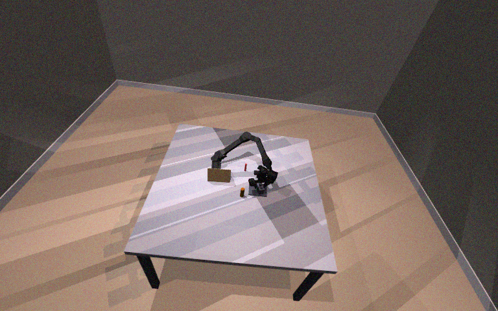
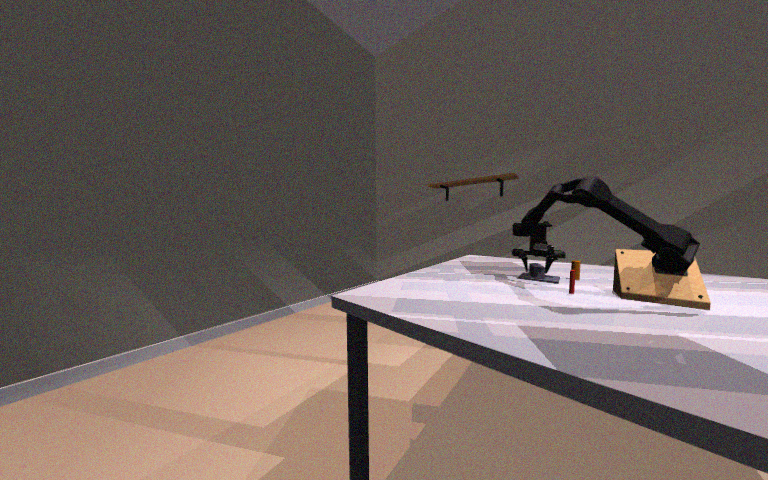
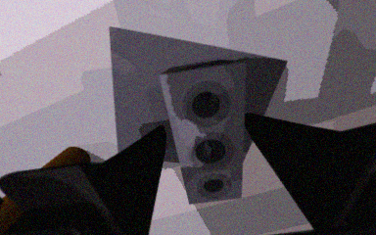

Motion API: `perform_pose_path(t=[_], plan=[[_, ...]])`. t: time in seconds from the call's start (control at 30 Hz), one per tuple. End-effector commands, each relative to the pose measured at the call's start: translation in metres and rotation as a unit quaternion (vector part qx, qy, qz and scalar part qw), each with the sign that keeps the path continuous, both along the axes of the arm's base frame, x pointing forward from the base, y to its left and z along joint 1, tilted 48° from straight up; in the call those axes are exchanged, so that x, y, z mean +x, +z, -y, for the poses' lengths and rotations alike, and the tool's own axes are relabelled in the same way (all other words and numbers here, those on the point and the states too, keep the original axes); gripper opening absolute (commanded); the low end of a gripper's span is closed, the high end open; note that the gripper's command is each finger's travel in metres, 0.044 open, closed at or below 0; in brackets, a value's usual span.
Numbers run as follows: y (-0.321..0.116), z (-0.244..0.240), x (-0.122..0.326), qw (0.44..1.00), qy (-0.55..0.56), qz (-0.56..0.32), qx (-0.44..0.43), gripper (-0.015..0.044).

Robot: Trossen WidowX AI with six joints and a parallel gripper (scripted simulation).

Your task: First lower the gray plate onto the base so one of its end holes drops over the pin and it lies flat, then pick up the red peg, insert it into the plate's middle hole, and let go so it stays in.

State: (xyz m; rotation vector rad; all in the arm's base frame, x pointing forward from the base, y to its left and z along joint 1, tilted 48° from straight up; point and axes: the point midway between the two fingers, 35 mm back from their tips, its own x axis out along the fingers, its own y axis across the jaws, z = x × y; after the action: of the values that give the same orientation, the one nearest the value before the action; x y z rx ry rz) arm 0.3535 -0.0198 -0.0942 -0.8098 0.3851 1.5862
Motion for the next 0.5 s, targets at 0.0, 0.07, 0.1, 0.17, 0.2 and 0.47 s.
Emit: perform_pose_path(t=[0.0,0.07,0.1,0.17,0.2,0.47], plan=[[0.001,0.000,0.000,1.000,0.001,0.001,0.000,0.0420],[0.001,0.000,0.000,1.000,0.001,0.001,0.000,0.0440],[0.001,0.000,0.000,1.000,0.001,0.001,0.000,0.0440],[0.001,0.001,0.001,1.000,0.000,0.001,0.000,0.0440],[0.004,0.005,0.002,1.000,-0.002,0.000,-0.001,0.0440],[0.067,0.076,0.004,1.000,-0.009,-0.007,-0.001,0.0440]])
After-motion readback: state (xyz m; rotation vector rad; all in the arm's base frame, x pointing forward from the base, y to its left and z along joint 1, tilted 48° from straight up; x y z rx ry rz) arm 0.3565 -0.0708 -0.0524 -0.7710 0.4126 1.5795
